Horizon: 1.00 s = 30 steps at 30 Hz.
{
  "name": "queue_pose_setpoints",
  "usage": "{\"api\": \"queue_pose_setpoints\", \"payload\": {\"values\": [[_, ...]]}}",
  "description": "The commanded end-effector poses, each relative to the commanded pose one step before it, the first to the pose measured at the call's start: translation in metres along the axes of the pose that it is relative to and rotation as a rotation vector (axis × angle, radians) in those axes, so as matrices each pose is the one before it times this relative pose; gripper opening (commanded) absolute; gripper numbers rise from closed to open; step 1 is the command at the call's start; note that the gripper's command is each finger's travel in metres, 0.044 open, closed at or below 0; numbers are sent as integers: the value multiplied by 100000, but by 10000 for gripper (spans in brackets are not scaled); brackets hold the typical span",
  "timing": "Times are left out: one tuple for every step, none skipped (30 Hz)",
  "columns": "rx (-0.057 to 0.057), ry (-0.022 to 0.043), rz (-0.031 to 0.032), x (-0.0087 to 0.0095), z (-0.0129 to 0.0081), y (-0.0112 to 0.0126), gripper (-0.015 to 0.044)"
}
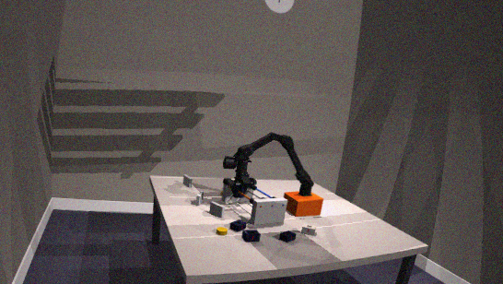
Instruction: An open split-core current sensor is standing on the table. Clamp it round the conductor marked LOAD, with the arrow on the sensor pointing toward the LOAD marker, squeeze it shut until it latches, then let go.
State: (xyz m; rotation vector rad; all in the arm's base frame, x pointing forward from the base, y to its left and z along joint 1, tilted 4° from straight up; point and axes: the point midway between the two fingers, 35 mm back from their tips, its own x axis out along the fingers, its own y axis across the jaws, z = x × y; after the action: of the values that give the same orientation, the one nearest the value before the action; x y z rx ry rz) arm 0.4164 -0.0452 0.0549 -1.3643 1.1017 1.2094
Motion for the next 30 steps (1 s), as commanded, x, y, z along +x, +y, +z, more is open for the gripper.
{"api": "queue_pose_setpoints", "payload": {"values": [[-1,-15,67,31,3,13,53],[0,0,0,0,0,0,79],[0,0,0,0,0,0,105],[0,0,0,0,0,0,131],[0,0,0,0,0,0,157],[0,0,0,0,0,0,184],[0,0,0,0,0,0,210],[0,0,0,0,0,0,236],[0,0,0,0,0,0,263],[0,0,0,0,0,0,289],[0,0,0,0,0,0,315],[0,0,0,0,0,0,341],[0,0,0,0,0,0,368],[0,0,0,0,0,0,394],[-27,59,-263,-259,-62,6,420],[-4,8,-37,25,-9,0,440],[52,-48,267,202,65,-7,414],[0,0,0,0,0,0,387],[0,0,0,0,0,0,361],[0,0,0,0,0,0,335],[0,0,0,0,0,0,309],[0,0,0,0,0,0,282],[0,0,0,0,0,0,256],[0,0,0,0,0,0,230],[0,0,0,0,0,0,204],[0,0,0,0,0,0,177],[0,0,0,0,0,0,151],[0,0,0,0,0,0,125],[0,0,0,0,0,0,116],[0,0,0,0,0,0,109]]}}
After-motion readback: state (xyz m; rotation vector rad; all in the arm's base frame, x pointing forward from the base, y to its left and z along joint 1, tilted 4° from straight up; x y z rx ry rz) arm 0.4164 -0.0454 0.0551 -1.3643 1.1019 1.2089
